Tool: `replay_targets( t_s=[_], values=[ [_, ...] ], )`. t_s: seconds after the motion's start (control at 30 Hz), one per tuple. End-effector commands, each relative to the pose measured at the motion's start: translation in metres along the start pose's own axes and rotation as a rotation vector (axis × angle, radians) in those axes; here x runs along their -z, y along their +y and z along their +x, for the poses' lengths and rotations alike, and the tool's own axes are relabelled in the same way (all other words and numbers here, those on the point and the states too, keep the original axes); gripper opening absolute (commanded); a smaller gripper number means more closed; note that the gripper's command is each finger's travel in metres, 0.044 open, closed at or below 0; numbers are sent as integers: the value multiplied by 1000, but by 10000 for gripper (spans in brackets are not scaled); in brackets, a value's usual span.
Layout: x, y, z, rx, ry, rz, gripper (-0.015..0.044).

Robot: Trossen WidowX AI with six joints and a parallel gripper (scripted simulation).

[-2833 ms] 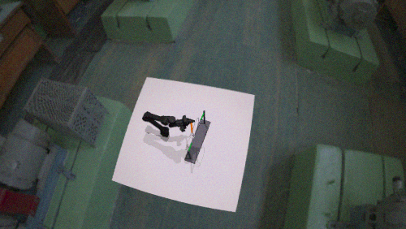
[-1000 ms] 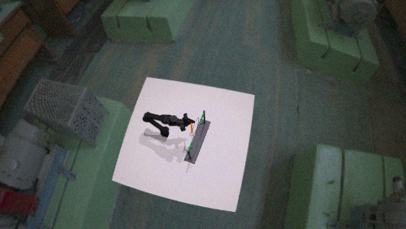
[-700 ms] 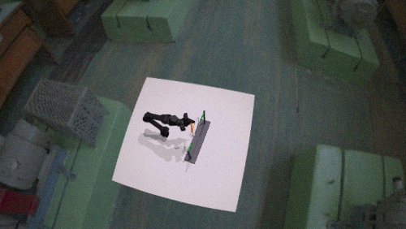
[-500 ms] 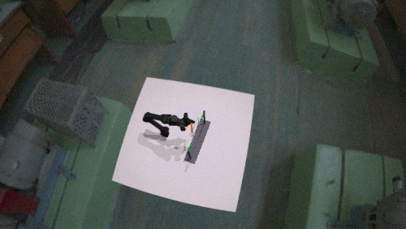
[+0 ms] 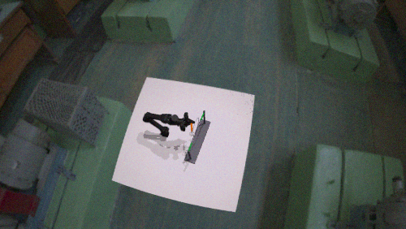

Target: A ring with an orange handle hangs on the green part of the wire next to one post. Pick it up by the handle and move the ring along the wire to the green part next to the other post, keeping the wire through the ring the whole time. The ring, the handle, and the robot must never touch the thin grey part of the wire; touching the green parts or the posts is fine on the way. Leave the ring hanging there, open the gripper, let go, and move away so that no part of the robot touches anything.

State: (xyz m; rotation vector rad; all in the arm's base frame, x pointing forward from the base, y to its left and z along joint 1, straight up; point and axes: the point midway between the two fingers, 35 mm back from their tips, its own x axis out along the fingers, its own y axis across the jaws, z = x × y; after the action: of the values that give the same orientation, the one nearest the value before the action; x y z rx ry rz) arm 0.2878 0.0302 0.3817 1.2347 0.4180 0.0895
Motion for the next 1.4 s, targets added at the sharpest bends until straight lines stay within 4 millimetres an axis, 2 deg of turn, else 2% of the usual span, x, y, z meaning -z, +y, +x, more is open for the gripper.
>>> replay_targets(
  t_s=[0.0,1.37],
  values=[
    [-1,4,-2,2,-9,-30,-150],
    [-2,-4,-1,128,-46,-262,-150]
  ],
)
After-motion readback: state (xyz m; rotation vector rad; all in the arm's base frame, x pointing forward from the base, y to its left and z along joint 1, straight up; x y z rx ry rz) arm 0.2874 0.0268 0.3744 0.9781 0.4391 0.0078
